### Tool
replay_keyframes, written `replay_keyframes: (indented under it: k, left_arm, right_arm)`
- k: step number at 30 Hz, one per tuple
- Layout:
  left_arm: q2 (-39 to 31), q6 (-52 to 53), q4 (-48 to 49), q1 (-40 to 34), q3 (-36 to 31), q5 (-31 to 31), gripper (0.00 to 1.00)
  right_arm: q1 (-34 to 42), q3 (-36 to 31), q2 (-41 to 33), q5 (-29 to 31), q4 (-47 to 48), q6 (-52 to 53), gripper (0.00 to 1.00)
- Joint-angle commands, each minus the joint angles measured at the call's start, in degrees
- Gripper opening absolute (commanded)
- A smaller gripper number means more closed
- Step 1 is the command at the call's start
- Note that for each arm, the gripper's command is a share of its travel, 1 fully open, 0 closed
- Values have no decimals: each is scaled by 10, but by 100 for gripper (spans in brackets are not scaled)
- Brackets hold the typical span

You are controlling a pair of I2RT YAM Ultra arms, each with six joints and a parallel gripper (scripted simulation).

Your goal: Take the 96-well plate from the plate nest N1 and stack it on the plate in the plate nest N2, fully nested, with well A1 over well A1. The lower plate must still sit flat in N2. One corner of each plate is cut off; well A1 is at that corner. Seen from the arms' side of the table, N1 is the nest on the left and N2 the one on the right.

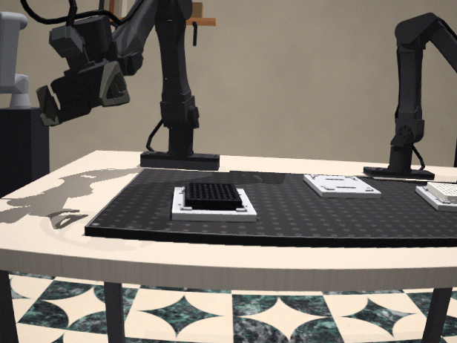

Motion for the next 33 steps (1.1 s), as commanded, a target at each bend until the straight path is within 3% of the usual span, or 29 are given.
replay_keyframes:
  k: [1,4,9,15,19,21,26,33]
  left_arm:
    - [-70,-12,-92,-50,-35,-26,100]
    - [-89,-18,-110,-69,-43,-34,100]
    - [-172,-55,-202,-178,-66,-83,100]
    - [-224,-112,-277,-315,-55,-137,100]
    - [-233,-150,-311,-400,-45,-167,100]
    - [-233,-150,-311,-400,-45,-167,100]
    - [-216,-190,-340,-488,-27,-195,100]
    - [-208,-192,-346,-511,-18,-201,100]
  right_arm:
    - [80,-19,-55,27,-18,-16,100]
    - [108,-25,-70,35,-22,-18,100]
    - [266,-59,-158,80,-45,-31,100]
    - [438,-98,-254,126,-69,-42,100]
    - [557,-122,-312,154,-85,-50,100]
    - [557,-122,-312,154,-85,-50,100]
    - [702,-148,-379,186,-102,-56,100]
    - [779,-161,-417,212,-114,-57,100]
